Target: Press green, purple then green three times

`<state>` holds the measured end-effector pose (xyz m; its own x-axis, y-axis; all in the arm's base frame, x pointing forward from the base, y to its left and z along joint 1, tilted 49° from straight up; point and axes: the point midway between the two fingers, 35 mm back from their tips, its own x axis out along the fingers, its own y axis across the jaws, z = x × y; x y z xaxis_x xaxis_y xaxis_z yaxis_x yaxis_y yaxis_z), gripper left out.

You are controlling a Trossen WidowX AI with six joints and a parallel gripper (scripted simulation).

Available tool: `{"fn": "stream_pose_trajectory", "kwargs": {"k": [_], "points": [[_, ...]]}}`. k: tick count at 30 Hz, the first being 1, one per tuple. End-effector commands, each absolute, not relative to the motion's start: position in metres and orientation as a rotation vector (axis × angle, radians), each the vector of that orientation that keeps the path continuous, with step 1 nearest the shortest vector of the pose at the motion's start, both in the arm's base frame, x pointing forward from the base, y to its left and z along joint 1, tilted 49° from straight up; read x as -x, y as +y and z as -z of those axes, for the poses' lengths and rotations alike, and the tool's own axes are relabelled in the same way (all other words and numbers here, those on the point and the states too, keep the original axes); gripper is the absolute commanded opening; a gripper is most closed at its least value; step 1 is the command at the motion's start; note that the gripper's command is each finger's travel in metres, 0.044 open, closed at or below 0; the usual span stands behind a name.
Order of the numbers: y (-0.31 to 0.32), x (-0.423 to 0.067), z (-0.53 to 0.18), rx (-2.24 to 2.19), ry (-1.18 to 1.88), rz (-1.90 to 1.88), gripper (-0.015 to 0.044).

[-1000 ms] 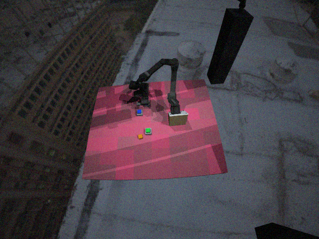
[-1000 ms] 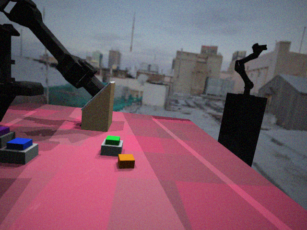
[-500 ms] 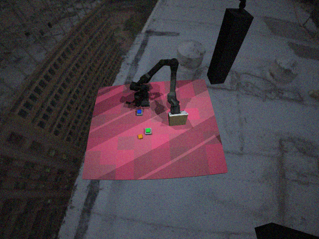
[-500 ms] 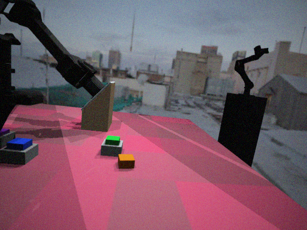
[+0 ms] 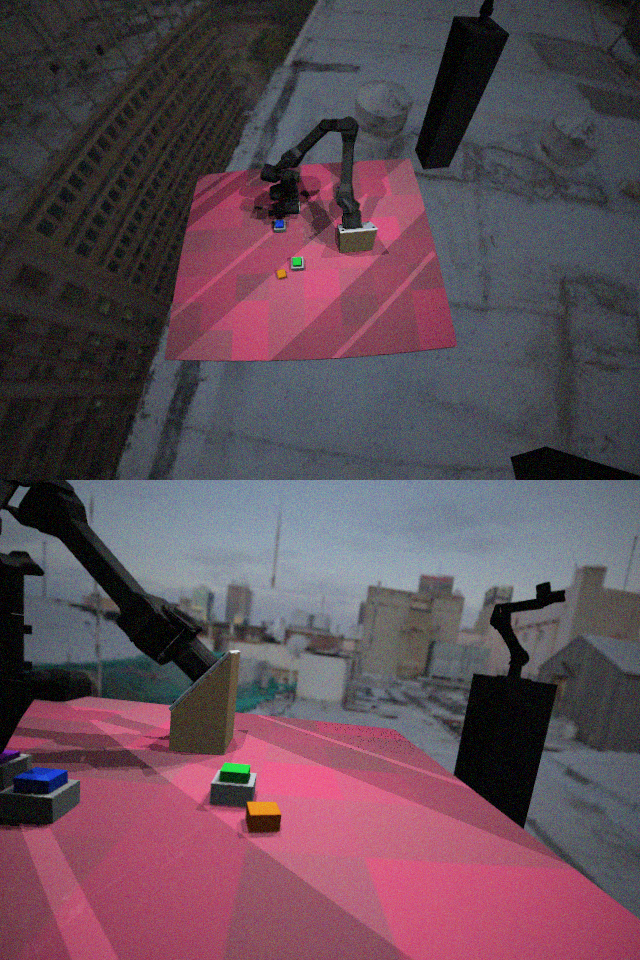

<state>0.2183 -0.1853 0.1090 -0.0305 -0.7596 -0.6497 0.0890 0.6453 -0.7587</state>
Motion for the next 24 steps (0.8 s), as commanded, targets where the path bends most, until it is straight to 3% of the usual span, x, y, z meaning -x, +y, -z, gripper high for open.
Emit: {"fn": "stream_pose_trajectory", "kwargs": {"k": [1, 17, 24], "points": [[-0.185, -0.218, -0.108, 0.601, 1.457, 0.743, 0.002], [-0.115, -0.222, -0.167, 0.596, 1.46, 0.738, 0.002], [-0.112, -0.223, -0.167, 0.596, 1.46, 0.736, 0.002]]}}
